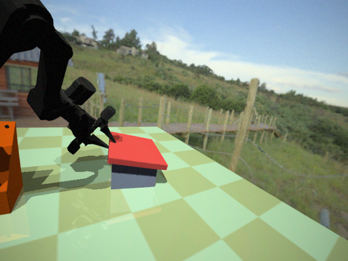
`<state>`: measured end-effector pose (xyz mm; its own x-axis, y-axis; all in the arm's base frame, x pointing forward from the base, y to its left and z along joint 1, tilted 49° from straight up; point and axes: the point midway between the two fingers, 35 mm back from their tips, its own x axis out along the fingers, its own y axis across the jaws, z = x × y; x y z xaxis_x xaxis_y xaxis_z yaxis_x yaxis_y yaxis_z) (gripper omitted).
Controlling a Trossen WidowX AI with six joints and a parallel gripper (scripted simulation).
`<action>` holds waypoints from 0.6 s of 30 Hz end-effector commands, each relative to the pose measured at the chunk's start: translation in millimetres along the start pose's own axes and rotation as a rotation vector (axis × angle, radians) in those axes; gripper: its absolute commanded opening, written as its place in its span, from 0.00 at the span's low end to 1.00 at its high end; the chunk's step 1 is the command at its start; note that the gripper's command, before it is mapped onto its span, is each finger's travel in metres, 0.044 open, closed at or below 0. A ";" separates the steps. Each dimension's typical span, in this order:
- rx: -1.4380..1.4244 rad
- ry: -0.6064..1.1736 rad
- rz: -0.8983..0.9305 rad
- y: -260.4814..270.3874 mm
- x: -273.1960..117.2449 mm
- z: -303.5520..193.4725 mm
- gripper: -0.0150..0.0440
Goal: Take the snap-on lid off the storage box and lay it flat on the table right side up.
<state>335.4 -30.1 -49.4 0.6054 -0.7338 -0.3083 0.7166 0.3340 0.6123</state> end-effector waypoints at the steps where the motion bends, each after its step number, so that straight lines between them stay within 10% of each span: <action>1: 0.005 -0.002 0.001 5.1 -2.8 -0.1 0.25; 18: 0.006 -0.002 0.001 26.1 -12.6 -0.3 0.25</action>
<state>343.4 -15.1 -34.1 0.6046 -0.7329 -0.3120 0.7195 0.3346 0.6086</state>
